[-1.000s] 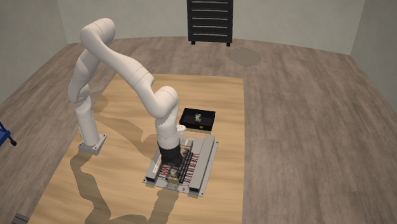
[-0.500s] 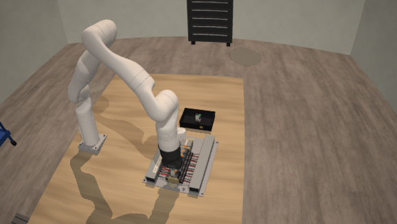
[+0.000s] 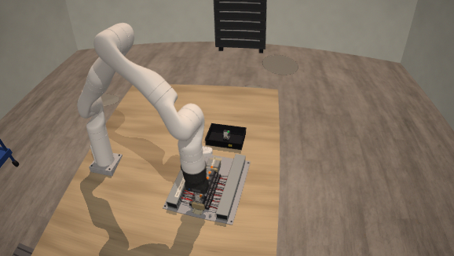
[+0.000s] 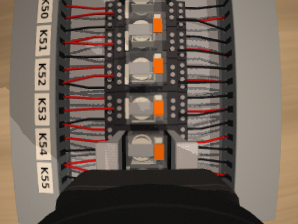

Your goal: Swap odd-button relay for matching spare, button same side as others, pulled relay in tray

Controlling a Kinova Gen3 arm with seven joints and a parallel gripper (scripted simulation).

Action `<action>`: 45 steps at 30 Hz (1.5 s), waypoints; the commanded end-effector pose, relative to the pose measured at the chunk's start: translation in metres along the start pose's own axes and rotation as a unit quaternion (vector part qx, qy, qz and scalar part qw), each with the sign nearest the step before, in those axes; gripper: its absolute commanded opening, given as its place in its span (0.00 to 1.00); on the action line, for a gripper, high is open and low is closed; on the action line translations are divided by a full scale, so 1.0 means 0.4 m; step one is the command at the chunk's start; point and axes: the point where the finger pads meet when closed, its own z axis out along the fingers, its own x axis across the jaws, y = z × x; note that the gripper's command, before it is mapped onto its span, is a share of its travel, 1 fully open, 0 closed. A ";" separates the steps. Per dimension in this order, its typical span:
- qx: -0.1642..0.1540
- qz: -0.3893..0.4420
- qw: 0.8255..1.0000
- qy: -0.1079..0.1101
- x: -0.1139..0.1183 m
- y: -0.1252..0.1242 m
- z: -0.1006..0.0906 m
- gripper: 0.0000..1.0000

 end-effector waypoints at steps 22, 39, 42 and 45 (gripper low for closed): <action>0.000 0.000 1.000 0.000 0.001 0.000 -0.006 0.00; 0.000 0.000 1.000 0.000 0.002 0.001 -0.010 0.00; 0.000 0.000 1.000 0.000 0.002 0.001 -0.010 0.00; 0.000 0.000 1.000 0.000 0.002 0.001 -0.010 0.00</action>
